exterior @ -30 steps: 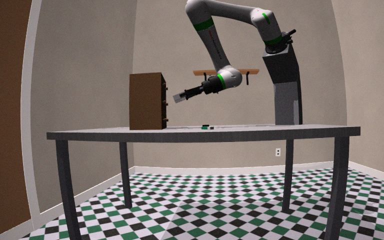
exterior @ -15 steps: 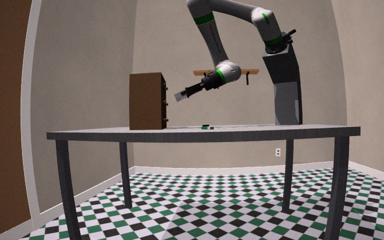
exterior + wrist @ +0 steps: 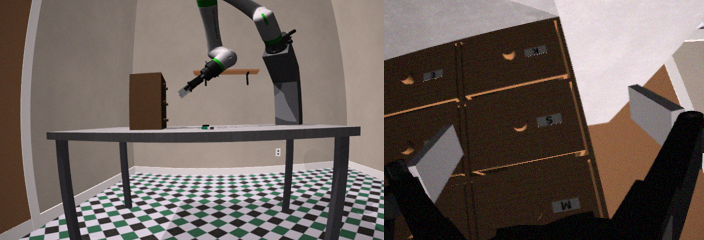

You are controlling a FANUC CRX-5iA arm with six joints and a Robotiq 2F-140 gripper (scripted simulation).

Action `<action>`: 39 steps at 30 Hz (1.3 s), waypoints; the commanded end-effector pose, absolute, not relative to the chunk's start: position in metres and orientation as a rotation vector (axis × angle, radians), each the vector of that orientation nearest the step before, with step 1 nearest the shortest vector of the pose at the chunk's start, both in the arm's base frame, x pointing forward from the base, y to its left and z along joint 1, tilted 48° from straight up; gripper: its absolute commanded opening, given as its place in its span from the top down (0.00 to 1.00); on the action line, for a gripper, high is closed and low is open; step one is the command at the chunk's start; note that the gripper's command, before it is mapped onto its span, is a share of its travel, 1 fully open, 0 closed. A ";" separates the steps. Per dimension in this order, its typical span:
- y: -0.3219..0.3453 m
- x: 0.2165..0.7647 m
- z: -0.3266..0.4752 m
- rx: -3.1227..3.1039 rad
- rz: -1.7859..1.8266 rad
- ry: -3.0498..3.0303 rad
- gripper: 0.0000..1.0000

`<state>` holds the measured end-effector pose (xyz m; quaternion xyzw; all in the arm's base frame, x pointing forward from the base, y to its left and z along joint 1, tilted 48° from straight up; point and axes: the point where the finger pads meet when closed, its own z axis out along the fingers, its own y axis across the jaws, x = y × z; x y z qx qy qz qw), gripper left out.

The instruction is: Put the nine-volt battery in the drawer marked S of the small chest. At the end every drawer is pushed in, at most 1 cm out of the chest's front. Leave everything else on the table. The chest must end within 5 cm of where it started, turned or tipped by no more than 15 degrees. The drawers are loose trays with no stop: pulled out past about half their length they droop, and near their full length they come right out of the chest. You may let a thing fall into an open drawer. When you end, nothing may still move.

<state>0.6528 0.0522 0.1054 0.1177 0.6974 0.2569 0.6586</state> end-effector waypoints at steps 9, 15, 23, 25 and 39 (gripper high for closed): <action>0.046 0.623 0.110 0.185 0.657 1.861 0.00; 0.041 0.609 0.111 0.146 0.681 1.984 0.00; 0.036 0.591 0.113 0.093 0.712 2.137 0.00; 0.036 0.591 0.113 0.093 0.712 2.137 0.00; 0.028 0.562 0.116 0.002 0.757 2.380 0.00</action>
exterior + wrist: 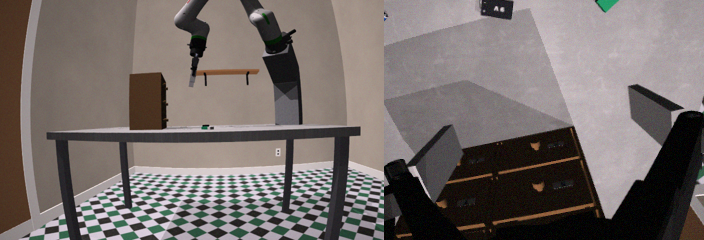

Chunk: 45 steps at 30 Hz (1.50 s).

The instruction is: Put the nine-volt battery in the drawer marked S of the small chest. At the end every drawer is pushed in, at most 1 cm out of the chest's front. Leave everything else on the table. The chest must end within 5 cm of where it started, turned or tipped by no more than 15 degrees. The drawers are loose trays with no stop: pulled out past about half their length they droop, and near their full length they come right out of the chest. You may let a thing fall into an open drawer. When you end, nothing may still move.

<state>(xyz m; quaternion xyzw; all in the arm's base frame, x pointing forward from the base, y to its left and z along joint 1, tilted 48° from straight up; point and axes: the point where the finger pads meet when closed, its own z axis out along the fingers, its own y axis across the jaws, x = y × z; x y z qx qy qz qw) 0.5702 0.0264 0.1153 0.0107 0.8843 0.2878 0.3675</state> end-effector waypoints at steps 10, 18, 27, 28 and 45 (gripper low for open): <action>0.026 0.555 0.117 -0.022 0.767 2.440 0.00; 0.026 0.554 0.117 -0.023 0.768 2.445 0.00; 0.026 0.554 0.117 -0.023 0.768 2.445 0.00; 0.026 0.554 0.117 -0.023 0.768 2.445 0.00; 0.026 0.554 0.117 -0.023 0.768 2.445 0.00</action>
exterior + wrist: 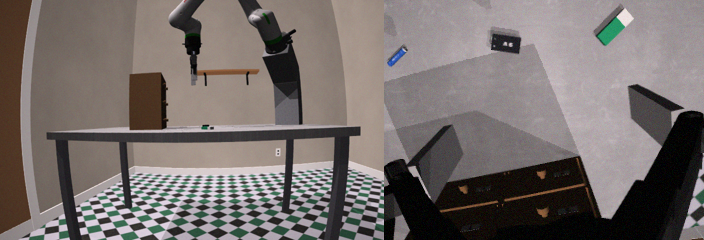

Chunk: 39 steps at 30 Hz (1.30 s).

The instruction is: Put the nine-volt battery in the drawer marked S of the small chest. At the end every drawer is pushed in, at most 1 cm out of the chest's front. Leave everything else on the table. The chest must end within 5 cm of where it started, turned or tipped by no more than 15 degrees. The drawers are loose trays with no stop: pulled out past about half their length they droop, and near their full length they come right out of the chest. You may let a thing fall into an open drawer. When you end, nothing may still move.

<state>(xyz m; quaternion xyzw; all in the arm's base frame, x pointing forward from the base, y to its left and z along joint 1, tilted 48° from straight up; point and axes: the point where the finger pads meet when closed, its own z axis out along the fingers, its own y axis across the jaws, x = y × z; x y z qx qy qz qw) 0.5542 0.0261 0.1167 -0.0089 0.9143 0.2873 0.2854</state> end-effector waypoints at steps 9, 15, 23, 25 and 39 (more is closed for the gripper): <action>0.006 0.559 0.104 -0.023 0.768 2.445 0.00; -0.037 0.568 0.078 -0.023 0.768 2.445 0.00; -0.088 0.579 0.046 -0.023 0.768 2.445 0.00; -0.091 0.580 0.044 -0.023 0.768 2.445 0.00; -0.098 0.582 0.039 -0.019 0.766 2.434 0.00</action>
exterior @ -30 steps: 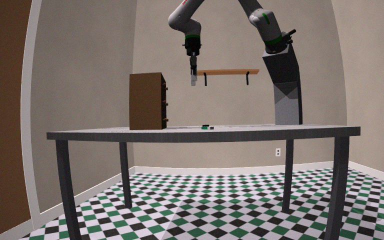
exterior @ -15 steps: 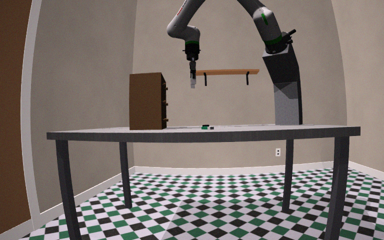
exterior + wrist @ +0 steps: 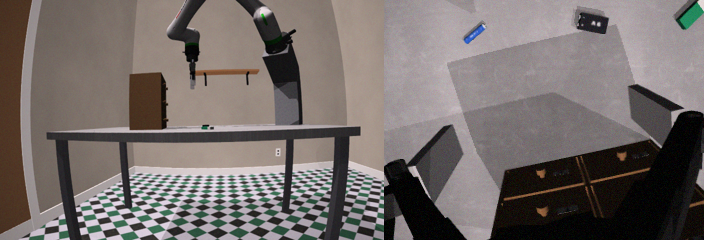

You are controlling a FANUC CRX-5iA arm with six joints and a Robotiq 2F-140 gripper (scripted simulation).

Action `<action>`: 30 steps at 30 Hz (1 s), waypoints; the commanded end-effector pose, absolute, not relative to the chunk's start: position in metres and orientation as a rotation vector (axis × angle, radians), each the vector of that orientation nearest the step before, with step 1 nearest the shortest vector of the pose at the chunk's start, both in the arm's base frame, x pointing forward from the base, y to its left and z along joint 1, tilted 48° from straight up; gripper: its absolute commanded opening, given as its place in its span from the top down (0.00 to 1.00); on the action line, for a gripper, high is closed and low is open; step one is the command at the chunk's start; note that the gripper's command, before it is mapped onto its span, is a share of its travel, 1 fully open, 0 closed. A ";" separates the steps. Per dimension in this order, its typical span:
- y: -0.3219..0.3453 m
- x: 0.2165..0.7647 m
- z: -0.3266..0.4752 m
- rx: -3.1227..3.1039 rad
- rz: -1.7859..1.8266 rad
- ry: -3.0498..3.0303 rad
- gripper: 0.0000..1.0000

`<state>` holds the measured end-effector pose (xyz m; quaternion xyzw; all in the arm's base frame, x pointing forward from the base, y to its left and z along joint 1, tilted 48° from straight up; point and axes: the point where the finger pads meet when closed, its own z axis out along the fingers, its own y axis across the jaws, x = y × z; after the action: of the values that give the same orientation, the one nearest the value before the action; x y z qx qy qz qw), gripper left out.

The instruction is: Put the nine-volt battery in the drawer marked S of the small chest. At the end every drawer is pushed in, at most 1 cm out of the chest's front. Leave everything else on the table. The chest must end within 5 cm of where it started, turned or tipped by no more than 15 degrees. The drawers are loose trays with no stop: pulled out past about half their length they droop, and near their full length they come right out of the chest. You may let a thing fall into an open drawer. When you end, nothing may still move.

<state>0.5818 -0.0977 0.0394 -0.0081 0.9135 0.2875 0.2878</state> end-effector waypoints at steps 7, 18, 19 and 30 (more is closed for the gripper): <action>-0.097 0.587 0.039 -0.004 0.760 2.396 0.00; -0.091 0.609 0.037 0.067 0.726 2.212 0.00; -0.090 0.611 0.037 0.074 0.722 2.191 0.00; -0.083 0.635 0.034 0.146 0.681 1.984 0.00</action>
<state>0.6257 -0.0880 0.0358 0.0501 0.8461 0.2806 0.4505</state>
